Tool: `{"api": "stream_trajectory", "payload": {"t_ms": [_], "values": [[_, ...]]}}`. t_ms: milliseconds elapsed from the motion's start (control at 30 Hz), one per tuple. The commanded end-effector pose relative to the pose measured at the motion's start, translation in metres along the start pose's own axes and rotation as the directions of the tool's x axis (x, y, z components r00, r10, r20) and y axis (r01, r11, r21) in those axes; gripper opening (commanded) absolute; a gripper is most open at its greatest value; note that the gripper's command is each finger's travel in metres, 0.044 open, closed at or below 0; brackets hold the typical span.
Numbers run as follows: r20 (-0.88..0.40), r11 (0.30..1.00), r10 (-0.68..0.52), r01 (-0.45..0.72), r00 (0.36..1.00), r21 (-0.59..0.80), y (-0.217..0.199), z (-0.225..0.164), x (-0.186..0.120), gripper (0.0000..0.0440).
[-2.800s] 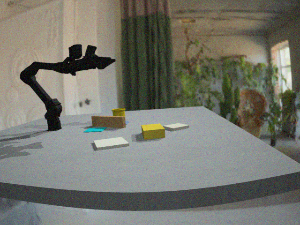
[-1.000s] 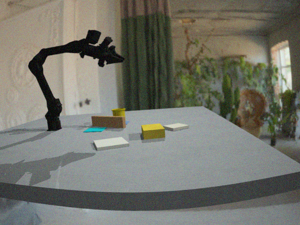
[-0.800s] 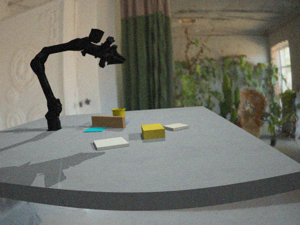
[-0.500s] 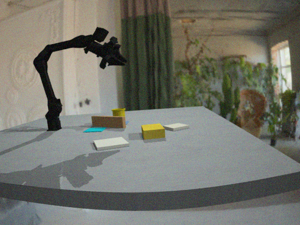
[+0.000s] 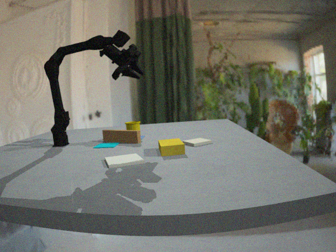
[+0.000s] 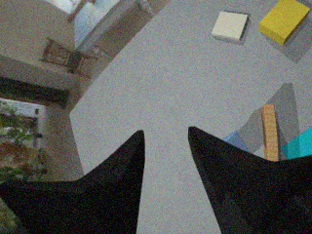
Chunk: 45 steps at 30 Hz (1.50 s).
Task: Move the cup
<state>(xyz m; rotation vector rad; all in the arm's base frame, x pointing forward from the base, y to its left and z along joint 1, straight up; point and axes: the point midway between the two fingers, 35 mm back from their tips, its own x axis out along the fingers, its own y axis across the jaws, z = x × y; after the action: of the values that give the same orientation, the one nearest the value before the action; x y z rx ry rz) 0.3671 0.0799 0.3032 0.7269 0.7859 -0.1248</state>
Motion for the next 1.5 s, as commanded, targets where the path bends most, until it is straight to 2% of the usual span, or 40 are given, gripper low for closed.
{"api": "stream_trajectory", "payload": {"t_ms": [0,367,733,1467], "values": [[-0.047,0.998,-0.033,0.035,0.998,0.047,0.000,-0.006,0.005,0.0151],[-0.159,0.975,-0.147,0.170,0.976,0.143,-0.006,-0.022,0.018,0.0139],[-0.256,0.928,-0.280,0.329,0.925,0.175,-0.022,-0.039,0.031,0.0137],[-0.417,0.770,-0.542,0.630,0.730,0.100,-0.071,-0.077,0.057,0.0153]]}}
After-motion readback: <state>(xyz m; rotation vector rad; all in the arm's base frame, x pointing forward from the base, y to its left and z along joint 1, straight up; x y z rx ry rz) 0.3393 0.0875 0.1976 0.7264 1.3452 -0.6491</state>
